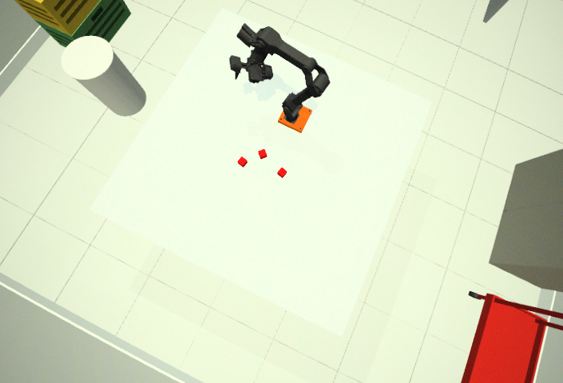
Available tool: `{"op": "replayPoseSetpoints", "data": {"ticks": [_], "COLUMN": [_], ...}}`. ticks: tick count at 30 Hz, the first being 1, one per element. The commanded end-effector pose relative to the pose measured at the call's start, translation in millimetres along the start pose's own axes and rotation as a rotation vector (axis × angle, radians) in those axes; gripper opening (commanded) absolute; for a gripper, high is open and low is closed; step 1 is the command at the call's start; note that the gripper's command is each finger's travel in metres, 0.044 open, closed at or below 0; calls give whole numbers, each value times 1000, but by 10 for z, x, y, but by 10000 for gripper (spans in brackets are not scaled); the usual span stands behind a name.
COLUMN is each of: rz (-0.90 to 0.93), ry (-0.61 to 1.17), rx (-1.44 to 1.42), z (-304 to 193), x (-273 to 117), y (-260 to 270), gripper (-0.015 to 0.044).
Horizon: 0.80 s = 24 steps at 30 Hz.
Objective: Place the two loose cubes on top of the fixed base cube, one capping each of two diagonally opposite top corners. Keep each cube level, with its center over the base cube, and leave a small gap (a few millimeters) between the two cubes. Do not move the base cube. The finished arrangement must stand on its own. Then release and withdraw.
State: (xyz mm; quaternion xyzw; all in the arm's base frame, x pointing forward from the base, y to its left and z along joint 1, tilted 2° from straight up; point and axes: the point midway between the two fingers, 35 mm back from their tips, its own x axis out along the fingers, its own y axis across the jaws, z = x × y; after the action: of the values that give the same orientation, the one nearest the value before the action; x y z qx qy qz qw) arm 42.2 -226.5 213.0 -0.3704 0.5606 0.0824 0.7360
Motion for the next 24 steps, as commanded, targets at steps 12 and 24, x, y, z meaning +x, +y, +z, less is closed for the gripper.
{"op": "replayPoseSetpoints", "data": {"ticks": [12,24], "rz": [125,279], "ry": [-71,-62], "rx": [198,404], "z": [403,1058], "x": [288,623], "y": [-328,-581], "gripper": [265,265]}}
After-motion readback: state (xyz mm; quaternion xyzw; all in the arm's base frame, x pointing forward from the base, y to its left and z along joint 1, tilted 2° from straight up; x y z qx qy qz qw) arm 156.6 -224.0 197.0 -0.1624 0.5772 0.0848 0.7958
